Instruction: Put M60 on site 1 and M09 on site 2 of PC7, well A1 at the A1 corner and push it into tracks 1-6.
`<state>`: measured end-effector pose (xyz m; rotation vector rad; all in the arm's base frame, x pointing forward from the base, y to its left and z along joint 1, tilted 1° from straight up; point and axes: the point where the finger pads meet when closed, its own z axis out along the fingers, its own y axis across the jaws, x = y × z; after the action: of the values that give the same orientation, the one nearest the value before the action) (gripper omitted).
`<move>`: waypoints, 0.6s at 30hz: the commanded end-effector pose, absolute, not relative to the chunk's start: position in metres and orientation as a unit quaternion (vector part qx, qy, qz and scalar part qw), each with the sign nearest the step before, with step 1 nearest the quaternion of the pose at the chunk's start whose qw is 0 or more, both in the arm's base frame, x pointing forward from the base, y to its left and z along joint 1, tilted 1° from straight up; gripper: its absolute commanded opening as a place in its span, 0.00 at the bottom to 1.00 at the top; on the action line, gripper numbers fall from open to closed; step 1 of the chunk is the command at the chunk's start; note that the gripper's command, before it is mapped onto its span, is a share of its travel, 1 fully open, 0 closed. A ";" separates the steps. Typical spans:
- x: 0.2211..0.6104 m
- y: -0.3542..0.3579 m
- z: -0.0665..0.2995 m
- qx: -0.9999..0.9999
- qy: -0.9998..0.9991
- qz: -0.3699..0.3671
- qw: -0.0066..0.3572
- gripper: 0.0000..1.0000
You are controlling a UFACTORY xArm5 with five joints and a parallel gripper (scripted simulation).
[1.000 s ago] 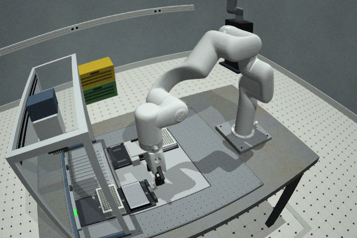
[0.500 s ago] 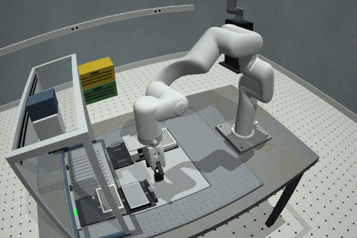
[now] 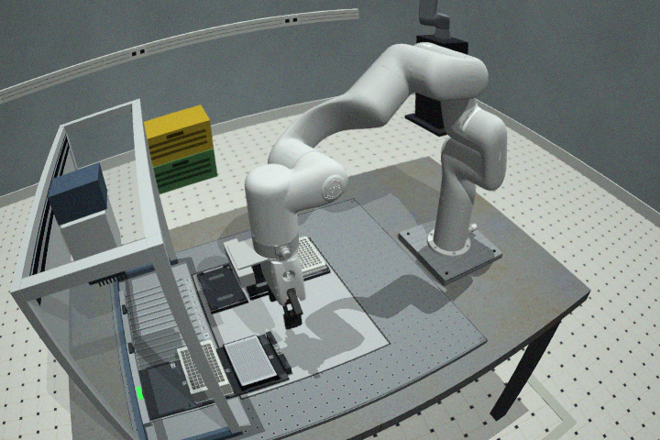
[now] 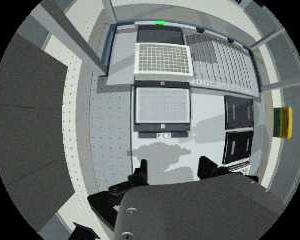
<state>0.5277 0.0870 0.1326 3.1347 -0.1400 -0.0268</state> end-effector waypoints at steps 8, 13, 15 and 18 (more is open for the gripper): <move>0.529 0.087 0.150 0.999 -0.045 -0.008 -0.005 0.81; 0.529 0.087 0.158 0.999 -0.045 -0.008 -0.005 0.81; 0.529 0.087 0.162 0.999 -0.045 -0.008 -0.005 0.81; 0.529 0.087 0.163 0.999 -0.045 -0.008 -0.005 0.81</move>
<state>0.5284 0.0868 0.1589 3.1349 -0.1400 -0.0256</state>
